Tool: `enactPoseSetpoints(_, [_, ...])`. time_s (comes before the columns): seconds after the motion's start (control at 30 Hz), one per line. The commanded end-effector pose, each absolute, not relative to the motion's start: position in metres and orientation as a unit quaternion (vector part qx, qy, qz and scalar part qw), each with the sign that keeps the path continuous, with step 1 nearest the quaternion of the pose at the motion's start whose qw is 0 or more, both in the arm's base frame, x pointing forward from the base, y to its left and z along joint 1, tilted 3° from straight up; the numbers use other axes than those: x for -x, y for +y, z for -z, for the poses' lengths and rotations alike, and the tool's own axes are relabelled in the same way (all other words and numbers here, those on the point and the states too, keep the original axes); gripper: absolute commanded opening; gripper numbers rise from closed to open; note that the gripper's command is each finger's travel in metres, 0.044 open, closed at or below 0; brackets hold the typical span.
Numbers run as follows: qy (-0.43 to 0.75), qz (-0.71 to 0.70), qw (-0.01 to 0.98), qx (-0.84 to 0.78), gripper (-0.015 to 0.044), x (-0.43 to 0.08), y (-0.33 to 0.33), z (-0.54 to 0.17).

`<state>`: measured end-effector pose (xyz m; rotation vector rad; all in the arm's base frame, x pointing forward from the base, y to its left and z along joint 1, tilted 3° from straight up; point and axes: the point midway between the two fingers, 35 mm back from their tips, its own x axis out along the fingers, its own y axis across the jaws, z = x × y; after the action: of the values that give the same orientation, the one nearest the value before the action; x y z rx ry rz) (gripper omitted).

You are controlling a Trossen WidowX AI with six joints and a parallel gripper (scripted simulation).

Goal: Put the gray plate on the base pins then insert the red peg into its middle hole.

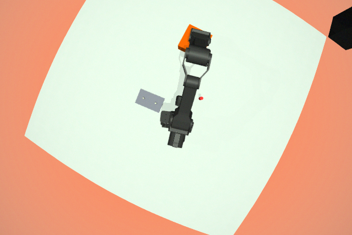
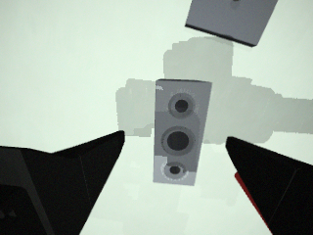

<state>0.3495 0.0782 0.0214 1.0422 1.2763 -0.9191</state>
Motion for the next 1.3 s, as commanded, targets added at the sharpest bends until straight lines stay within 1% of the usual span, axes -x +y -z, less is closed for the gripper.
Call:
enactPoseSetpoints(0.0, [0.546,0.399,0.586,-0.446,0.0440,-0.349,0.077,-0.014])
enactPoseSetpoints(0.67, [0.546,0.399,0.586,-0.446,0.0440,-0.350,0.078,0.016])
enactPoseSetpoints(1.07, [0.546,0.399,0.586,-0.446,0.0125,-0.350,0.078,0.016])
enactPoseSetpoints(1.27, [0.546,0.399,0.586,-0.446,0.0085,-0.350,0.078,0.016])
